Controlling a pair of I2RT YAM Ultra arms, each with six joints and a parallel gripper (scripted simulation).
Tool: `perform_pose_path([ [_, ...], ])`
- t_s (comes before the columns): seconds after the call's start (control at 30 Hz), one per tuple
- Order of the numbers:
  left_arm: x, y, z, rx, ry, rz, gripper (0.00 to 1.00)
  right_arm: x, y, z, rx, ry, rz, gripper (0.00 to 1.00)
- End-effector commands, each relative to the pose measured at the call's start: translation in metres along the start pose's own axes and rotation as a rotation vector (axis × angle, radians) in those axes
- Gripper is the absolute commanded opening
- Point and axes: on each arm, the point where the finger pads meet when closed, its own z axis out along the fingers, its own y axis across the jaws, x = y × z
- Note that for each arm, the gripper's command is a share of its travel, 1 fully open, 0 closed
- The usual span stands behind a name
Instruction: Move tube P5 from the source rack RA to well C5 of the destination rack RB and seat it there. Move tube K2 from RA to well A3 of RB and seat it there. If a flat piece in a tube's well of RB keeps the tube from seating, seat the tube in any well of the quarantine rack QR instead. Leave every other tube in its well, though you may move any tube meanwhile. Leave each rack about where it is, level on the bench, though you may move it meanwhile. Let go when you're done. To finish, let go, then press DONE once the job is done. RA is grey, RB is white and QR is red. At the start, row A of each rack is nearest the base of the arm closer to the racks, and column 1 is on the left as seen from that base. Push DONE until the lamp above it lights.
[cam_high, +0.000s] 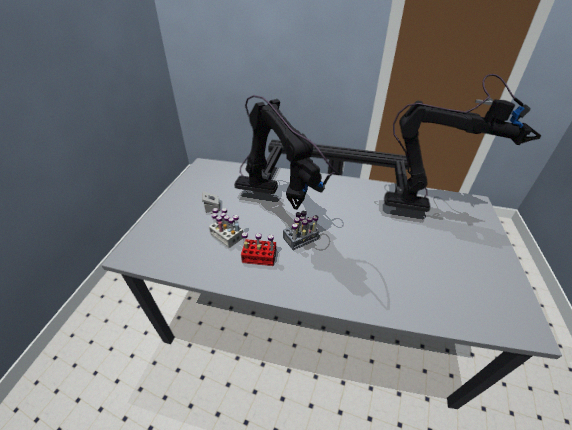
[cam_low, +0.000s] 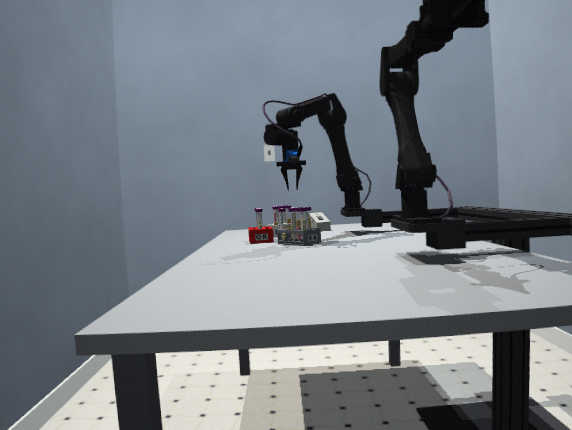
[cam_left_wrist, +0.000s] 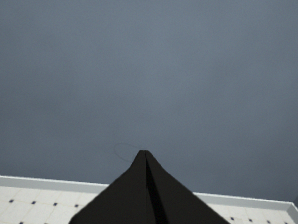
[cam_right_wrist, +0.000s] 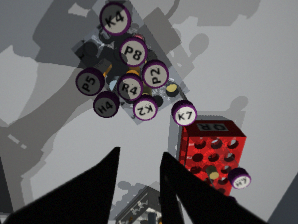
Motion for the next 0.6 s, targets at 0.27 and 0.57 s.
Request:
perform_pose_path([
  [0.27, -0.026, 0.002, -0.011, 0.0, -0.059, 0.006, 0.0, 0.004, -0.004, 0.027, -0.01, 0.004, 0.004, 0.3],
  [0.57, -0.026, 0.002, -0.011, 0.0, -0.059, 0.006, 0.0, 0.003, -0.006, 0.038, -0.009, 0.003, 0.005, 0.3],
])
